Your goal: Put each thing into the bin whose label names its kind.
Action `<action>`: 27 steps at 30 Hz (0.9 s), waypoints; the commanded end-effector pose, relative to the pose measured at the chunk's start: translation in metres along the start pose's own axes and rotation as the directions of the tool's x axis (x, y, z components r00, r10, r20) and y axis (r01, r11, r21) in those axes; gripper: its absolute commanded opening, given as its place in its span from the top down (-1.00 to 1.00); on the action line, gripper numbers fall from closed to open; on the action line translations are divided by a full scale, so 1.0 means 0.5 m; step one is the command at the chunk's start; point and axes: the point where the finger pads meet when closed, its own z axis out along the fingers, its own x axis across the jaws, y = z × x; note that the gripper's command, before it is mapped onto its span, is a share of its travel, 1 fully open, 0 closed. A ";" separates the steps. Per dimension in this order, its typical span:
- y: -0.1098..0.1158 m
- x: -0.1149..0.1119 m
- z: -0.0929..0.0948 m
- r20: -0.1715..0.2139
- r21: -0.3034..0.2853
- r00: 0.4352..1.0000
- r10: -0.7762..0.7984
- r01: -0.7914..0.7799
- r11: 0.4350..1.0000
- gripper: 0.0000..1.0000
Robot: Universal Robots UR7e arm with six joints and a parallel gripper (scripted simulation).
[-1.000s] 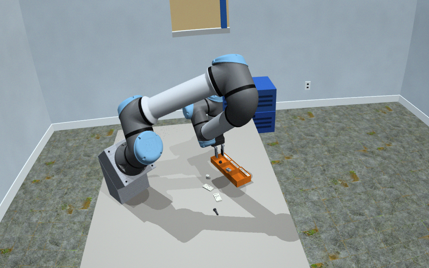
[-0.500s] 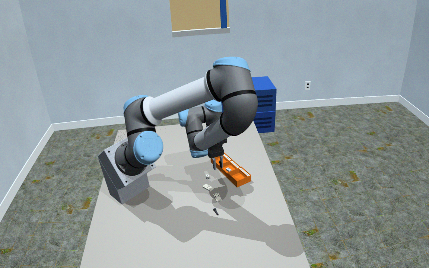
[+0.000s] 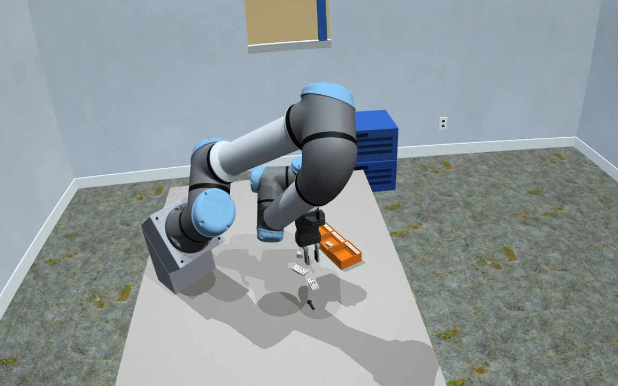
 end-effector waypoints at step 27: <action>-0.199 0.105 -0.001 0.019 -0.021 1.000 -0.012 0.013 1.000 -0.24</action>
